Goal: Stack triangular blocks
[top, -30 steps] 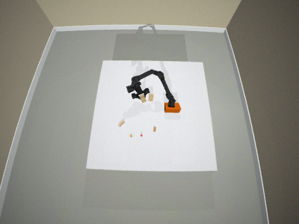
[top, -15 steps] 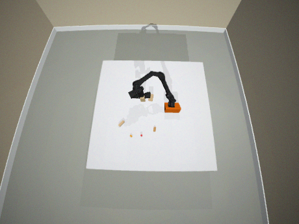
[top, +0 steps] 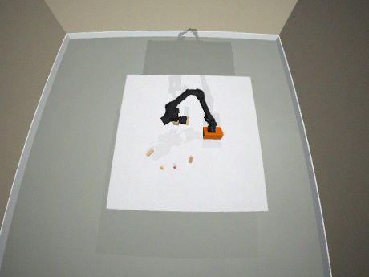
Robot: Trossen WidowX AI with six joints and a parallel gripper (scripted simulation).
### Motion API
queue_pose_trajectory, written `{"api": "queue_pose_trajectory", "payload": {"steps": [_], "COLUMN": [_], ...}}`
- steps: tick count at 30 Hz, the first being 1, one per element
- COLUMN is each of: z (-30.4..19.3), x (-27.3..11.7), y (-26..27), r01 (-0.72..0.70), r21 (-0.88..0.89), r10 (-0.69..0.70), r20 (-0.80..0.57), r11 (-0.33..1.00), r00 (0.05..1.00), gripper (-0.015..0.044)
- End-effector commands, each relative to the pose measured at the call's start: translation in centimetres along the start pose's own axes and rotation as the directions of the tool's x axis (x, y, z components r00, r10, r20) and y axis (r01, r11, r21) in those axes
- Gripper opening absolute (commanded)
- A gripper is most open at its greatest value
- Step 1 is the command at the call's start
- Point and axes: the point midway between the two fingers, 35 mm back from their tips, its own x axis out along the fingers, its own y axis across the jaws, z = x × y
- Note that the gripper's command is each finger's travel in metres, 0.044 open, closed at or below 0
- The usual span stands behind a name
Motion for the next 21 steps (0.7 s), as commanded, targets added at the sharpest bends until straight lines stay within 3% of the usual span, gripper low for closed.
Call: {"api": "queue_pose_trajectory", "payload": {"steps": [1,21], "z": [-0.1,0.3], "x": [-1.3,-5.2], "y": [-1.3,-8.7], "r01": [-0.023,-0.087], "r21": [-0.009,-0.077], "r10": [0.023,0.082], "r20": [-0.012,-0.07], "r11": [1.0,0.993], "r00": [1.0,0.994], "gripper": [0.0,0.0]}}
